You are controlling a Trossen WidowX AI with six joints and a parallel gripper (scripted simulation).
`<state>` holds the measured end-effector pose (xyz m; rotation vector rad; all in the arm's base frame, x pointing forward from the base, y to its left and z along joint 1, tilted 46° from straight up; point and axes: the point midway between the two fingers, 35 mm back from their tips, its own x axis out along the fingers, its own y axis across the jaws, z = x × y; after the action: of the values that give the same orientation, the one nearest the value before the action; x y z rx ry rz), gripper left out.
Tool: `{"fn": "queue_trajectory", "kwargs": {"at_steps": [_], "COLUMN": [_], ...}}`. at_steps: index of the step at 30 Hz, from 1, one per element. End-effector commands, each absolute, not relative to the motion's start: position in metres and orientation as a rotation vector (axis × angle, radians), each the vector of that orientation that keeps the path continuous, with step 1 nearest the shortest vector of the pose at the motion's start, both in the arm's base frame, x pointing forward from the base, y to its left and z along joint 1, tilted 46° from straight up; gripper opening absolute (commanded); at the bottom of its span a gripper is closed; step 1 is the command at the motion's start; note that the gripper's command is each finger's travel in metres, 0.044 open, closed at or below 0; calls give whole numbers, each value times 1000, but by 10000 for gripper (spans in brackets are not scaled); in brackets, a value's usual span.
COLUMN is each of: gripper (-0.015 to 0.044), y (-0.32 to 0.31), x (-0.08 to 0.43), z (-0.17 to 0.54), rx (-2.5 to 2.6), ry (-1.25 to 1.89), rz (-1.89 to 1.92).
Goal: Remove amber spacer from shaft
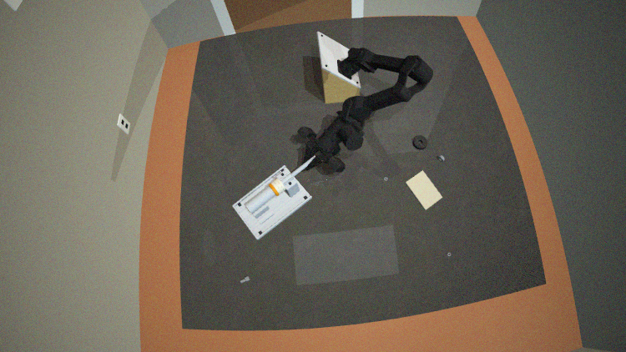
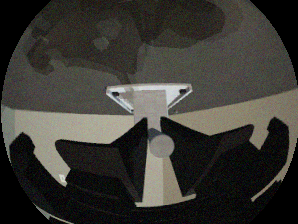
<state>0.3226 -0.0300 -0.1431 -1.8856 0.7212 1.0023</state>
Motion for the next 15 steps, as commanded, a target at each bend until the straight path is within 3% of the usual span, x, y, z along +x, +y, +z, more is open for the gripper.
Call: {"fn": "queue_trajectory", "kwargs": {"at_steps": [1,15], "gripper": [0,0], "y": [-30,-29], "x": [322,321], "z": [-142,-142], "rx": [-1882,-1882], "ry": [722,722], "rz": [1001,1001]}}
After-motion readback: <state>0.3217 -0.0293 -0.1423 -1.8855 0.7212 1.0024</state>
